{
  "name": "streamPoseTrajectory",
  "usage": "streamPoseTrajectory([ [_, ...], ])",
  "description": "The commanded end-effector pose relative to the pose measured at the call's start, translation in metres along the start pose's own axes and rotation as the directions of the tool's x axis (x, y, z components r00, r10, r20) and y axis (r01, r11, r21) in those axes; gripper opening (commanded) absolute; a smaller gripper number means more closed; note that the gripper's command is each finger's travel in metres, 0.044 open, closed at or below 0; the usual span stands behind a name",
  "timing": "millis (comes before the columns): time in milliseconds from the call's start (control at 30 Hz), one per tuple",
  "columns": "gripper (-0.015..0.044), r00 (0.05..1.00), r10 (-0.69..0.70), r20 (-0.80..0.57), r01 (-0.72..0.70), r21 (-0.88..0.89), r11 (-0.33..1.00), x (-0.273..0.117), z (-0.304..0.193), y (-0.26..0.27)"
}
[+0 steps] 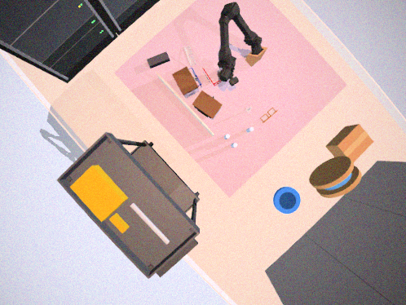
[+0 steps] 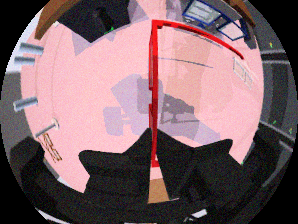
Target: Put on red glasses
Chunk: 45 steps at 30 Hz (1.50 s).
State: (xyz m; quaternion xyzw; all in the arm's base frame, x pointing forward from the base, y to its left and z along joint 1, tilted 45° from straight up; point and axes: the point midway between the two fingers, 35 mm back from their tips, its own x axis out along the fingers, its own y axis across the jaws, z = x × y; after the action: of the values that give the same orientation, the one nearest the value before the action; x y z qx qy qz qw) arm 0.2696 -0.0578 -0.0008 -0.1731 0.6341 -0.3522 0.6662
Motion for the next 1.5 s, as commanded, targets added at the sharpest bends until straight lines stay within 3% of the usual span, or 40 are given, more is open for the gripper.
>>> streamPoseTrajectory([
  [0, 0.0000, 1.000, -0.008, -0.006, 0.008, -0.010, 1.000, 0.005, -0.003, -0.001],
  [1467, 0.0000, 1.000, -0.017, -0.006, 0.017, -0.009, 1.000, 0.043, -0.008, -0.006],
])
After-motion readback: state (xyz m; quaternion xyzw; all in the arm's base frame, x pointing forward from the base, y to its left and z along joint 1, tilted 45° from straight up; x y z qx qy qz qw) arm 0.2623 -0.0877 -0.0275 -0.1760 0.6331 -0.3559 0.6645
